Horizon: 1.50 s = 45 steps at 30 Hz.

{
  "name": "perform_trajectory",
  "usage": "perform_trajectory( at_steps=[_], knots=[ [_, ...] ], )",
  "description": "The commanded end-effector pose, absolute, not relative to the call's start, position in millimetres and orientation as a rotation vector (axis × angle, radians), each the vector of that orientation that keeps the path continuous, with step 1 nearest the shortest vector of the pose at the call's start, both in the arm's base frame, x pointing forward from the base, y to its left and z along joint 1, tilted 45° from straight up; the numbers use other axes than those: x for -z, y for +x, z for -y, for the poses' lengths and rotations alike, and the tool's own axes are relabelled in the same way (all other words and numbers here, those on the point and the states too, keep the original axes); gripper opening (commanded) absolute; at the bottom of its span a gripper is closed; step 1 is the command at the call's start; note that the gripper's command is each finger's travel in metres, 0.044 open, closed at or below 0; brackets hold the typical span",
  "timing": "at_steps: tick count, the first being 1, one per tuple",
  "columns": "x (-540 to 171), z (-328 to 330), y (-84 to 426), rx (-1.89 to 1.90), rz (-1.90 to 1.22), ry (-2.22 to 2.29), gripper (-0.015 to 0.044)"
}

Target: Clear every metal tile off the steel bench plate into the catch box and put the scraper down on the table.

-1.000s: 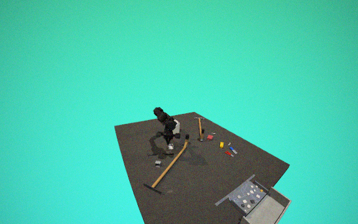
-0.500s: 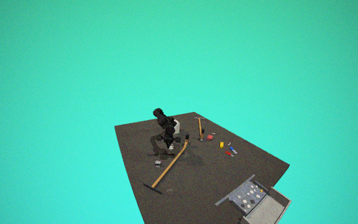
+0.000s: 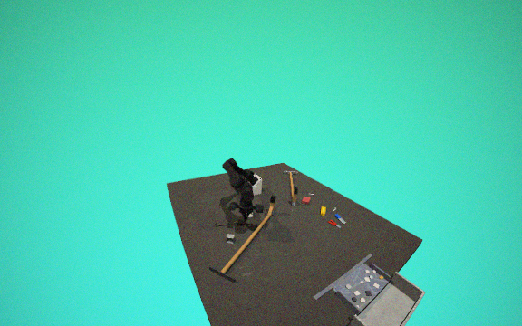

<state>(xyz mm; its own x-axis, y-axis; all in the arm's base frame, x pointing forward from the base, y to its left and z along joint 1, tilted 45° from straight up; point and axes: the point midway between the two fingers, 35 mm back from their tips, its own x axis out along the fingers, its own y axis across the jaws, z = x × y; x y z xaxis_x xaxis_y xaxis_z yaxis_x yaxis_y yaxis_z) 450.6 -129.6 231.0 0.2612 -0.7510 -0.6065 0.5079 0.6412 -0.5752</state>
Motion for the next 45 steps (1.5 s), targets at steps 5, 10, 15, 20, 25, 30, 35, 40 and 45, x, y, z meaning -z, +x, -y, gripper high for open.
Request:
perform_trajectory(
  at_steps=[5,10,15,20,25,30,35,40,45],
  knots=[
    [-216.5,143.0,451.2,0.864,-0.989,-0.290,0.0000],
    [-209.1,150.7,451.6,0.865,-0.988,-0.291,0.0000],
    [-201.8,158.5,451.6,0.865,-0.987,-0.292,0.0000],
    [-194.5,166.3,451.1,0.866,-0.986,-0.294,0.0000],
    [-187.2,174.1,450.2,0.866,-0.984,-0.295,0.0000],
    [-180.0,181.8,448.8,0.867,-0.982,-0.298,0.0000],
    [-172.9,189.5,447.1,0.868,-0.981,-0.301,0.0000],
    [-169.8,192.5,446.6,0.869,-0.980,-0.302,0.0000],
    [-168.8,191.1,450.0,0.869,-0.980,-0.301,0.0000]
  ],
)
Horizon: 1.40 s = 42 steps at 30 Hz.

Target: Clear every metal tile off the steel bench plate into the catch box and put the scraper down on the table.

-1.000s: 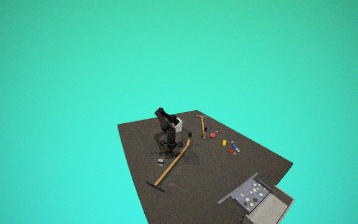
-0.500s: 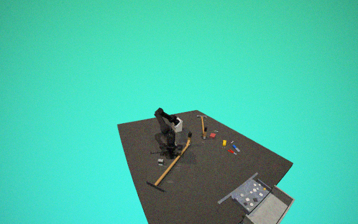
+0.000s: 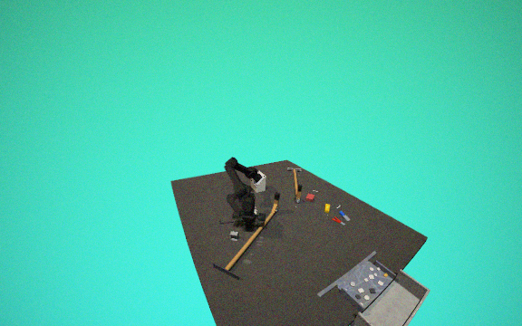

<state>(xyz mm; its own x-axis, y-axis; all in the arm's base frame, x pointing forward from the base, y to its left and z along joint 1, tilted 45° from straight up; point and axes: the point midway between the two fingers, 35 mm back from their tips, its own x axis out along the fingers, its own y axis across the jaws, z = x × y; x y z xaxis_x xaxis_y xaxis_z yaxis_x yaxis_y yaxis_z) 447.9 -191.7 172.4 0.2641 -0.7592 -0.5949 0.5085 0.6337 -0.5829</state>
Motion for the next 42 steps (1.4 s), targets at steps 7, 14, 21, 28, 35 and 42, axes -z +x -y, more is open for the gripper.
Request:
perform_trajectory(
  at_steps=[7,14,21,28,35,42],
  knots=[
    [-166.8,188.4,456.1,0.869,-0.980,-0.301,0.0000],
    [-164.8,185.6,462.1,0.868,-0.980,-0.300,0.0000],
    [-162.6,182.7,468.0,0.868,-0.980,-0.299,0.0000],
    [-160.2,179.8,473.8,0.868,-0.981,-0.299,0.0000],
    [-157.8,176.7,479.5,0.868,-0.981,-0.299,0.0000],
    [-155.2,173.5,485.1,0.868,-0.981,-0.298,0.0000]
  ],
)
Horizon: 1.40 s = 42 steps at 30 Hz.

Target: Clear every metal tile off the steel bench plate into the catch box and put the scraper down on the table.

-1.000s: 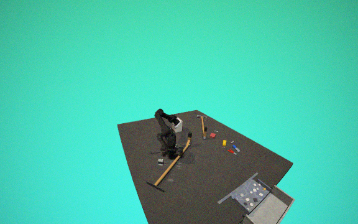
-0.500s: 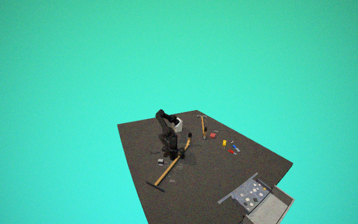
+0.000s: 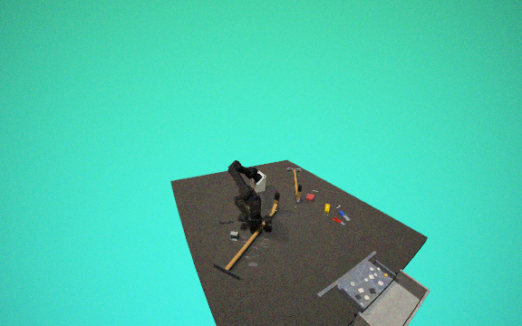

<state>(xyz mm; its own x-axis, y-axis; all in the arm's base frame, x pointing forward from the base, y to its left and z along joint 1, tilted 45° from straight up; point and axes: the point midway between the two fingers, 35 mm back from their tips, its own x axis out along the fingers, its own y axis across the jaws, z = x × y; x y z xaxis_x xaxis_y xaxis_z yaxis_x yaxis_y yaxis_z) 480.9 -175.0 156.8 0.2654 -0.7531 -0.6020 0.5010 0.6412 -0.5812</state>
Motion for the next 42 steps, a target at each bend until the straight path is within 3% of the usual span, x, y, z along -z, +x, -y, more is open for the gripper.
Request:
perform_trajectory(
  at_steps=[1,42],
  knots=[
    [-154.9,173.0,485.9,0.868,-0.981,-0.298,0.0000],
    [-137.4,152.4,516.3,0.867,-0.979,-0.298,0.0000]
  ],
)
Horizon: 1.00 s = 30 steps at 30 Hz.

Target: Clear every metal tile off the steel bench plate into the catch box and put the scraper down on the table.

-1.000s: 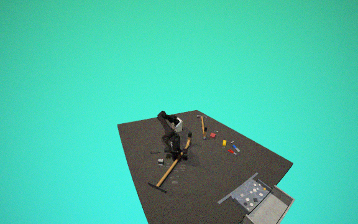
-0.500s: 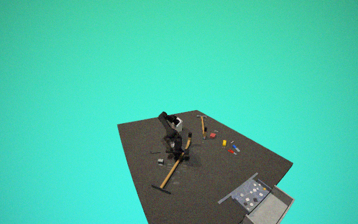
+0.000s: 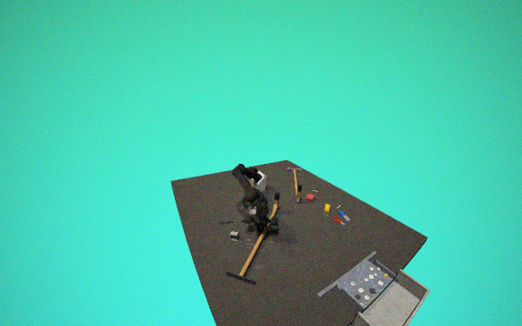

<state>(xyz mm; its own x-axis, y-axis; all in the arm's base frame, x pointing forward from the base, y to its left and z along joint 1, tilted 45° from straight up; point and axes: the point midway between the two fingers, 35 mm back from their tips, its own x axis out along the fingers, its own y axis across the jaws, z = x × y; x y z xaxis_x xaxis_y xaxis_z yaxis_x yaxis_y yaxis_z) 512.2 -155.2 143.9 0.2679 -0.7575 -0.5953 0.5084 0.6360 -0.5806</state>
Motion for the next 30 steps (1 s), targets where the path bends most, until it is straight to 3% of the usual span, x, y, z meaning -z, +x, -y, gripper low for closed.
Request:
perform_trajectory(
  at_steps=[1,13,30],
  knots=[
    [-137.0,151.9,517.0,0.867,-0.979,-0.298,0.0000],
    [-131.2,145.4,525.0,0.868,-0.978,-0.298,0.0000],
    [-178.5,107.0,521.0,0.875,-0.948,-0.278,0.0000]
  ],
)
